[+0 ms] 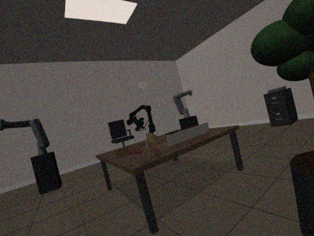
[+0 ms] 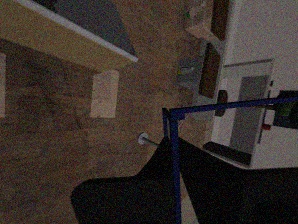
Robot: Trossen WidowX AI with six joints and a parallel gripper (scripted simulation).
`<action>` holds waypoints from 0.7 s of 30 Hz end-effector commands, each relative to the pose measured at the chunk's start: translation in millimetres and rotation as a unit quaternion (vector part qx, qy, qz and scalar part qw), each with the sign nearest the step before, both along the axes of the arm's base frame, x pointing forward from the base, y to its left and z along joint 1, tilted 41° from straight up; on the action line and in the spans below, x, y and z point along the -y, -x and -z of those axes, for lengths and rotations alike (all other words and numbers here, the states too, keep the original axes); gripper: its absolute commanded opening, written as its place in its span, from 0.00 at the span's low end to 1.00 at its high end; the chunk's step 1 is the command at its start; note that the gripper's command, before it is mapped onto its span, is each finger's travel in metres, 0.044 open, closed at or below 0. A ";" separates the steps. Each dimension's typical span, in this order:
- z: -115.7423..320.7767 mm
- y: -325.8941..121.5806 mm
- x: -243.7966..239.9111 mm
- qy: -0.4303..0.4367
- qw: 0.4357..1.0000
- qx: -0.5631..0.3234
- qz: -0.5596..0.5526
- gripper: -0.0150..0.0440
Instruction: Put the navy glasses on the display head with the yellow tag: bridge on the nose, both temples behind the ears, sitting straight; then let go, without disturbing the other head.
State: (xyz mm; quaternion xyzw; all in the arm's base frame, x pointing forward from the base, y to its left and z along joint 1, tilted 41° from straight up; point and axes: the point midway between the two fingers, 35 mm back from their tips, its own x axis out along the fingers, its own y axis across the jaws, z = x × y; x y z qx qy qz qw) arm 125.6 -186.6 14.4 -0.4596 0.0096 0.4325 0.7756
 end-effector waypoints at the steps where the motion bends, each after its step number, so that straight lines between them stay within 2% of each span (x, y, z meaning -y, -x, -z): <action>1: 0.0 0.1 0.3 0.003 1.000 0.002 -0.001 0.25; 17: 0.0 0.1 0.3 0.003 1.000 0.002 -0.001 0.25; 21: -1.0 -2.7 -1.2 0.025 0.999 0.021 -0.021 0.25</action>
